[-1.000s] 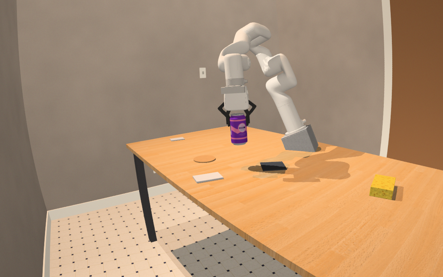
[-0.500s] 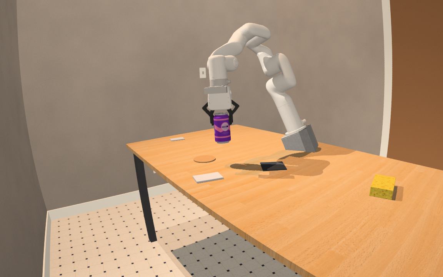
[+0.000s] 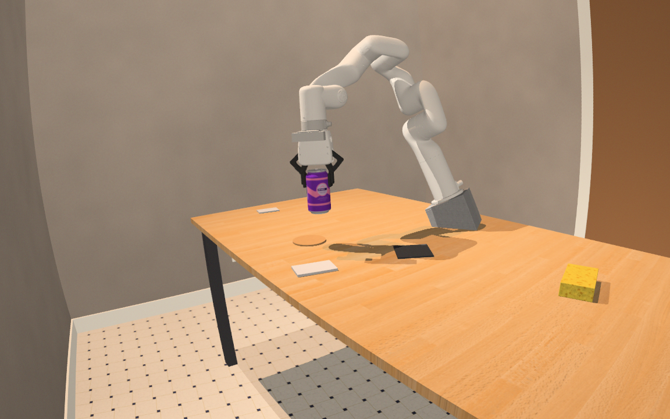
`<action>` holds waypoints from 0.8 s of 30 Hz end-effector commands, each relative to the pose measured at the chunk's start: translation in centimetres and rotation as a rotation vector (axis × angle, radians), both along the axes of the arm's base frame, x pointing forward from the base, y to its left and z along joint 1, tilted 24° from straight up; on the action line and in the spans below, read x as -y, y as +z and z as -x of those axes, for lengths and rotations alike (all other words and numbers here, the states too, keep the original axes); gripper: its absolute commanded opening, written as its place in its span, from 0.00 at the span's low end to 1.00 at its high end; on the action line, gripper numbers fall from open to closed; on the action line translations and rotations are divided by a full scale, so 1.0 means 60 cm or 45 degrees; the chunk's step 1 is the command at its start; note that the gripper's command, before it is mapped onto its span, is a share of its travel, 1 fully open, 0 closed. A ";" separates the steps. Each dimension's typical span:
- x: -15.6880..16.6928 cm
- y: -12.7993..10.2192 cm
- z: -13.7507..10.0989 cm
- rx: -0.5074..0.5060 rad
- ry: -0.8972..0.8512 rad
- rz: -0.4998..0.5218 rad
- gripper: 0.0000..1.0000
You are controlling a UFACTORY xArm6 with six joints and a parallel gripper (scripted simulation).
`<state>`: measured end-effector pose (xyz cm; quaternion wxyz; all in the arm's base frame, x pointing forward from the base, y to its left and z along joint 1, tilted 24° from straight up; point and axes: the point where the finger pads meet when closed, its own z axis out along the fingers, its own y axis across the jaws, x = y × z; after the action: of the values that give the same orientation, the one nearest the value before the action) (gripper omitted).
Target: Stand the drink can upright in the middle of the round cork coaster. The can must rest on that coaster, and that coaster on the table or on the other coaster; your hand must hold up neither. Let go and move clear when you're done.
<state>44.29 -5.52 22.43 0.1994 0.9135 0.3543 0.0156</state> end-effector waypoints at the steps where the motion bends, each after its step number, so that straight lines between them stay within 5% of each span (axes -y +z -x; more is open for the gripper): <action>1: 0.019 0.012 -0.004 0.007 0.002 0.003 0.00; 24: 0.082 0.041 -0.007 0.011 0.002 0.021 0.00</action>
<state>44.58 -10.31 24.60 0.2071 0.9118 0.3544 0.0145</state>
